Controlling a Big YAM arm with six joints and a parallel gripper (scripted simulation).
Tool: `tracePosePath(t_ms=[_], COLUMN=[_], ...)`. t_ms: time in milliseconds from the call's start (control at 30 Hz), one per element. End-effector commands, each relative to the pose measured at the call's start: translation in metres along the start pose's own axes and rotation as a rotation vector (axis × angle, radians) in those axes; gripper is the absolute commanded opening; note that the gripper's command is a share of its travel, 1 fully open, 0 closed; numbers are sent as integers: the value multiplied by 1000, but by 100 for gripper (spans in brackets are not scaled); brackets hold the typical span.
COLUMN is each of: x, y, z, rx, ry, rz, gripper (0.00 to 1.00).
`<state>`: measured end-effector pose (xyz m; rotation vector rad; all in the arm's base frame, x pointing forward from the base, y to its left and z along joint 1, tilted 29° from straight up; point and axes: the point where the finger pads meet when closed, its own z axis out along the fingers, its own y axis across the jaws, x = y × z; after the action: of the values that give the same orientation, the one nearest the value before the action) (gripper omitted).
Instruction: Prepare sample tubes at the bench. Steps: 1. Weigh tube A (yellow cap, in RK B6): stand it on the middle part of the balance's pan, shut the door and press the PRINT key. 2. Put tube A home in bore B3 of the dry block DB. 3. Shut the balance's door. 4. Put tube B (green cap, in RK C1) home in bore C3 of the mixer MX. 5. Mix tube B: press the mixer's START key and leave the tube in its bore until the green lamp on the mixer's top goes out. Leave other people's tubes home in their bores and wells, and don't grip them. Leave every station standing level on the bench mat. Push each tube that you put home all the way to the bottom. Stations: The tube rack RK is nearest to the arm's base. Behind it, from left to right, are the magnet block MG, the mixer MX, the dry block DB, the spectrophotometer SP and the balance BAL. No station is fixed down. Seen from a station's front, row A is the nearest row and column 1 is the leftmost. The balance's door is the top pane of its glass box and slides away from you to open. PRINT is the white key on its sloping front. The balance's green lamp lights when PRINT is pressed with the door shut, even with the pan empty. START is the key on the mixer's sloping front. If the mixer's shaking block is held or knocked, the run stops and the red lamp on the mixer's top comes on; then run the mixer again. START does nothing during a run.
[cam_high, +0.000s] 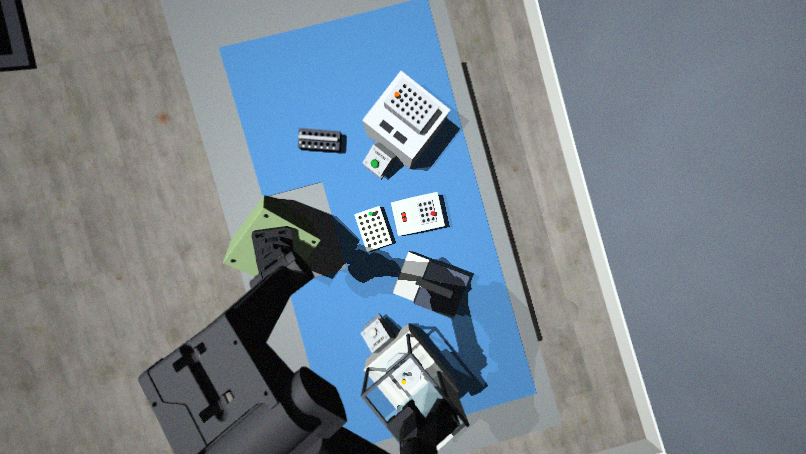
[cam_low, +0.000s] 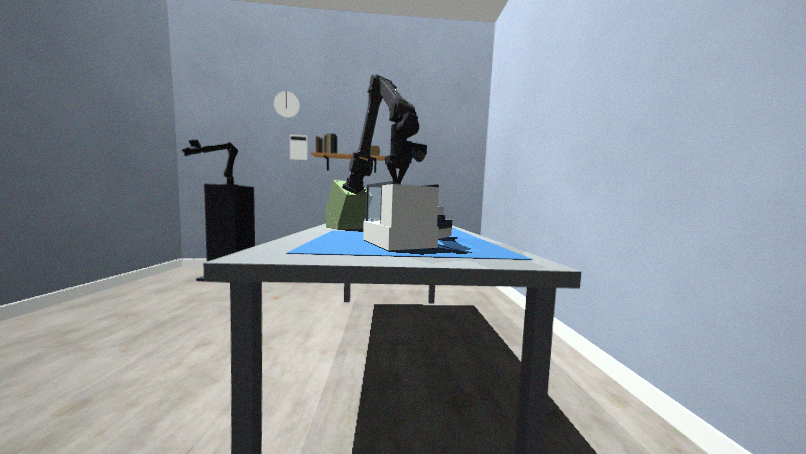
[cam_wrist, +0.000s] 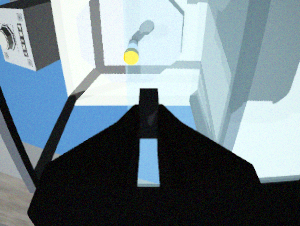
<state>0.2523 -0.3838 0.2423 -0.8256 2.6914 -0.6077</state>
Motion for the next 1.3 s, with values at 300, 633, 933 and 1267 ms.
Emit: tracePosePath(t_ms=[300,633,933,1267], x=[-1,-1,-1,-1], y=[7,18,25,35], z=[-11,-10,-10,-10], rx=[33,31,29,30], ry=[-4,-4,-4,-4], rz=[3,2,0,-3], gripper=[6,6,6,6])
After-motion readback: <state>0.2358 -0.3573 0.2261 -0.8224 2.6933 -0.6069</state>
